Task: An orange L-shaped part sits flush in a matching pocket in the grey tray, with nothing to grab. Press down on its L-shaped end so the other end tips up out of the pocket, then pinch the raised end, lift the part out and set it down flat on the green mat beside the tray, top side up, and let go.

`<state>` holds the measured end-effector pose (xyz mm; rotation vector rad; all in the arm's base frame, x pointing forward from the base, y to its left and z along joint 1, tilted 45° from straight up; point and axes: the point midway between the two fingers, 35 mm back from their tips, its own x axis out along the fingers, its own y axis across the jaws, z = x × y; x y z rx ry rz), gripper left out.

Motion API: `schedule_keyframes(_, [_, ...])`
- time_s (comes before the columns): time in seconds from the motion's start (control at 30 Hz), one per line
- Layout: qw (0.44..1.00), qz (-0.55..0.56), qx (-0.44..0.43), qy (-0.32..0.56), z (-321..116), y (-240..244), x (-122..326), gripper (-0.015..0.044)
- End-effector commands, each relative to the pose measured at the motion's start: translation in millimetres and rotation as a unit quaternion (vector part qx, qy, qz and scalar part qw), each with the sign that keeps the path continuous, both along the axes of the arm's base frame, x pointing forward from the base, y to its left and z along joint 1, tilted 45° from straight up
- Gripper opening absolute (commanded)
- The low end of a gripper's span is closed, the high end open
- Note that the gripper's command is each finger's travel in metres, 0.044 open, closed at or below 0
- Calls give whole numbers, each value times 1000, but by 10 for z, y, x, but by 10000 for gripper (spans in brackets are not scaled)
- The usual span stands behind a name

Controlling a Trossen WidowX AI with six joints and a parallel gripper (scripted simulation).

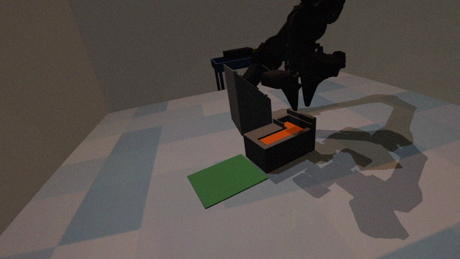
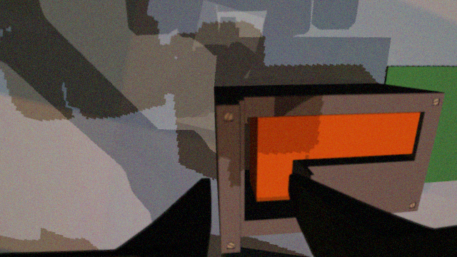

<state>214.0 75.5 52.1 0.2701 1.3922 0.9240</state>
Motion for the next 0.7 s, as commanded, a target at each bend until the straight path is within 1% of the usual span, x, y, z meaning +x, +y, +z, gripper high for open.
schedule_keyframes(0.0, [1000,2,6,10,-219,236,-99,180])
schedule_keyframes(0.67, [1000,2,6,9,-375,387,-119,180])
